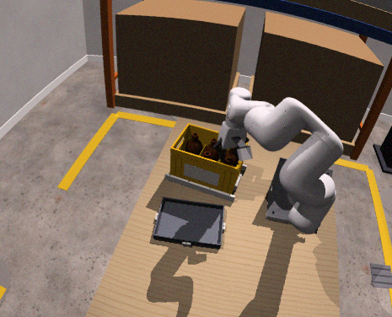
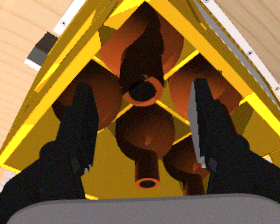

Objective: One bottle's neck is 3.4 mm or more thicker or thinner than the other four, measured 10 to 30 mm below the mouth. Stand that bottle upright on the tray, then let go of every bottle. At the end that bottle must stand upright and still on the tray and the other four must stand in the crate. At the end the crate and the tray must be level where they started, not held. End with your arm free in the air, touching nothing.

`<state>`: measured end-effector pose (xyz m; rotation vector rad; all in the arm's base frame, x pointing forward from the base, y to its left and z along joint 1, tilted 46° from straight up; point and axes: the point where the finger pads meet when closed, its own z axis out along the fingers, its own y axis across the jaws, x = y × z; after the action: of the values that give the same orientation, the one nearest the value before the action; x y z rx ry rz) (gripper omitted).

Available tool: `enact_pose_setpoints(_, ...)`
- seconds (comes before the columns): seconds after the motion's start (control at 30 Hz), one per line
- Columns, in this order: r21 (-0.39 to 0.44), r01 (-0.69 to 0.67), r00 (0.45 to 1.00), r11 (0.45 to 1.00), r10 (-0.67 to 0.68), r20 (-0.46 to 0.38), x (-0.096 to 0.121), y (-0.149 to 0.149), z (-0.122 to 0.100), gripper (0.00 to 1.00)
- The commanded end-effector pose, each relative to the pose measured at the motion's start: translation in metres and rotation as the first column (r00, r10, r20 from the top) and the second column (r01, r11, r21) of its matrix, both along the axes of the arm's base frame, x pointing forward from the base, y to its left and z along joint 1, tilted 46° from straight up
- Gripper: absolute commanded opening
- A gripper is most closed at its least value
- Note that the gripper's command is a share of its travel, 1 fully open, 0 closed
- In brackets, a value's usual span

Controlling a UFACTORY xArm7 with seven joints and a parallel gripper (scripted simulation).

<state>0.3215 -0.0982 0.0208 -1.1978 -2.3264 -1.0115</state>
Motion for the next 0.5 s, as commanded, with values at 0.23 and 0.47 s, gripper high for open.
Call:
enact_pose_setpoints(0.23, -0.003, 0.003, 1.0, 1.0, -0.003, 0.002, 0.001, 0.009, -0.01, 0.65)
enact_pose_setpoints(0.47, -0.003, 0.003, 1.0, 1.0, -0.003, 0.002, 0.001, 0.013, -0.014, 0.65)
